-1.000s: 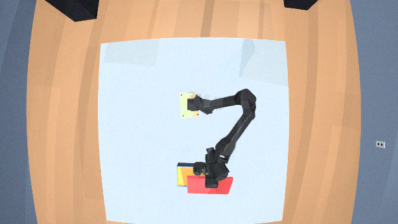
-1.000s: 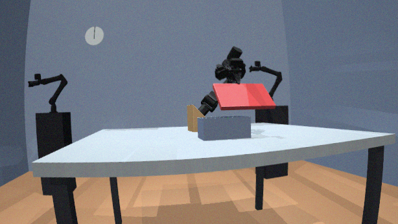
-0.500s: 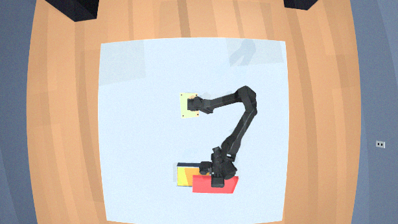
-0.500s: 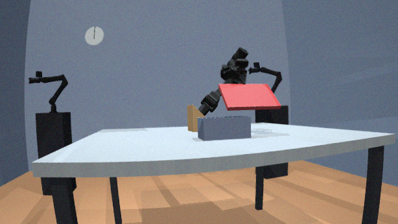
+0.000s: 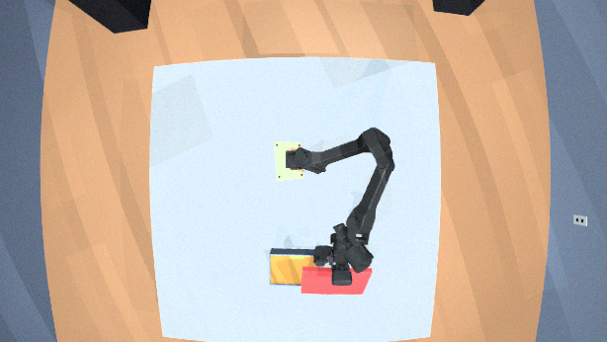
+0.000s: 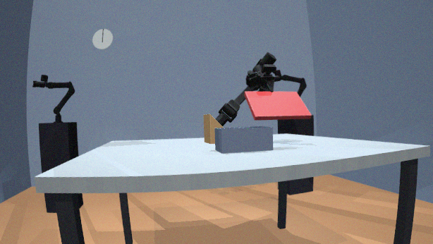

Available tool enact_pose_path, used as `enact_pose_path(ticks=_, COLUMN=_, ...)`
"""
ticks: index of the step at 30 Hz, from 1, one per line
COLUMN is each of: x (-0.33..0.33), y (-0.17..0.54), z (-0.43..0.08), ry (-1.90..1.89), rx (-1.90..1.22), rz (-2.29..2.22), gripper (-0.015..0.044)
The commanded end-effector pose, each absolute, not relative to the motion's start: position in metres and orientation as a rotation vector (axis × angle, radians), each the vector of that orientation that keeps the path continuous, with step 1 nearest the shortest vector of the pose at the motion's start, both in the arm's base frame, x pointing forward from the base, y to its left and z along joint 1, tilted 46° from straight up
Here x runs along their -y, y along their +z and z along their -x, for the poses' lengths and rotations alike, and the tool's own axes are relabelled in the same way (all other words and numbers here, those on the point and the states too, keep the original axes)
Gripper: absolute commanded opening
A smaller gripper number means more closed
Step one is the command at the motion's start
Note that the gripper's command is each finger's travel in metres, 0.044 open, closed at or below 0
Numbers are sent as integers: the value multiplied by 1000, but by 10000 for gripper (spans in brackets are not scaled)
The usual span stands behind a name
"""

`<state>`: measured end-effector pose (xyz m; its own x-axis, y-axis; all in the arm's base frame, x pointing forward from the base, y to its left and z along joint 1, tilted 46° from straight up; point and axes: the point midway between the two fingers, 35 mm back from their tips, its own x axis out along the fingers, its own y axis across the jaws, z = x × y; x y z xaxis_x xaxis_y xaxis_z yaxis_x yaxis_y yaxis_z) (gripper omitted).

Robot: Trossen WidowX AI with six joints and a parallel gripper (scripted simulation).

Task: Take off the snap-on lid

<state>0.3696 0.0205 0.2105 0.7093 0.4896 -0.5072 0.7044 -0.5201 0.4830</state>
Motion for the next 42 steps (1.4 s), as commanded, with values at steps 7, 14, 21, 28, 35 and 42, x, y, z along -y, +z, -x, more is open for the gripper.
enact_pose_path(ticks=7, x=-33, y=233, z=-370, ry=-389, rx=-878, rz=-2227, gripper=0)
enact_pose_path(ticks=14, x=-42, y=243, z=-368, ry=-388, rx=-878, rz=-2228, gripper=0)
enact_pose_path(ticks=21, x=-52, y=253, z=-367, ry=-388, rx=-878, rz=-2228, gripper=0)
enact_pose_path(ticks=28, x=-62, y=263, z=-366, ry=-387, rx=-878, rz=-2229, gripper=0)
enact_pose_path(ticks=35, x=-72, y=273, z=-365, ry=-387, rx=-878, rz=-2230, gripper=0)
enact_pose_path(ticks=42, x=-81, y=284, z=-363, ry=-386, rx=-879, rz=-2230, gripper=0)
